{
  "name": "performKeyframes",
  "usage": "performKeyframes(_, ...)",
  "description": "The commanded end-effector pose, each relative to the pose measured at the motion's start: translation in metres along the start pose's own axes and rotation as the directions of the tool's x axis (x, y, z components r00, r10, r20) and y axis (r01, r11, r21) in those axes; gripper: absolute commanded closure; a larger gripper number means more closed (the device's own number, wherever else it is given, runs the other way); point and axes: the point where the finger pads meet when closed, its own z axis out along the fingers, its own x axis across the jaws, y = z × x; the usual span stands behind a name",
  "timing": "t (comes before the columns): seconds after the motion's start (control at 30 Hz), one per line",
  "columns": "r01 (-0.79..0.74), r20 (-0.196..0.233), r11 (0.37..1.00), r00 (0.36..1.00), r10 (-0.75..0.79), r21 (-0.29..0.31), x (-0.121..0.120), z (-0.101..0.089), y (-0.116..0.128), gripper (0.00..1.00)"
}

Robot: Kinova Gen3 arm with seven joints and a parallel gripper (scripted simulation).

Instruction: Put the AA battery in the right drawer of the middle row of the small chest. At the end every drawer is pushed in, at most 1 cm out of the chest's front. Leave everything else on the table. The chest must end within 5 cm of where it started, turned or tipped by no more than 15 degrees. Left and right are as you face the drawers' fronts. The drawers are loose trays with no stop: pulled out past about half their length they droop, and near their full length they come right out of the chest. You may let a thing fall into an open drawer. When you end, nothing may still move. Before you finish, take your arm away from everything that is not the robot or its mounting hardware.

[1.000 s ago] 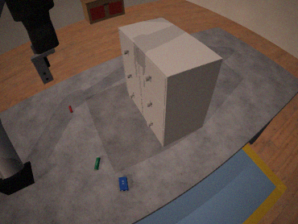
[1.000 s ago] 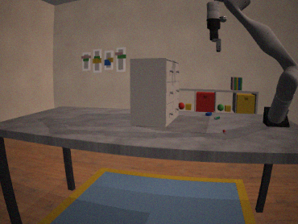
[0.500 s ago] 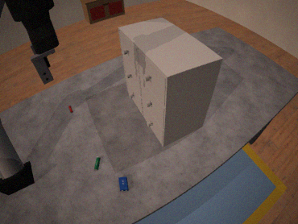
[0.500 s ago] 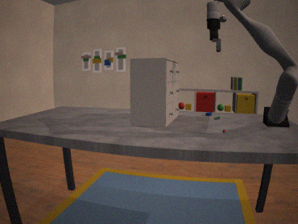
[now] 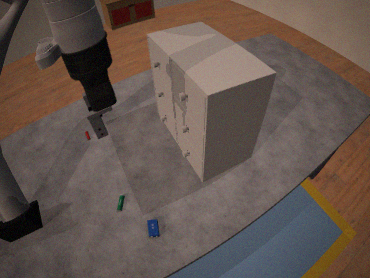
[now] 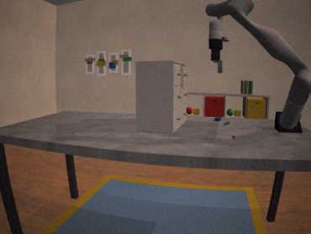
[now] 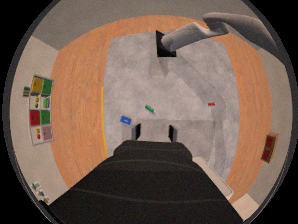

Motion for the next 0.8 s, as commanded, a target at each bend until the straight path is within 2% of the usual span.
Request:
performKeyframes(0.0,0.006,-0.008,1.0,1.0,-0.005,0.02,0.008,0.015,0.003,0.0)
performKeyframes(0.3,0.006,-0.008,1.0,1.0,-0.006,0.01,0.008,0.016,0.004,0.0)
performKeyframes(0.43,0.007,-0.009,1.0,1.0,-0.007,-0.014,0.008,0.018,0.006,0.0)
performKeyframes(0.6,0.007,-0.009,0.997,1.0,-0.007,-0.072,0.008,0.023,0.009,0.0)
performKeyframes(0.77,0.006,-0.01,0.986,1.0,-0.008,-0.165,0.009,0.031,0.015,0.0)
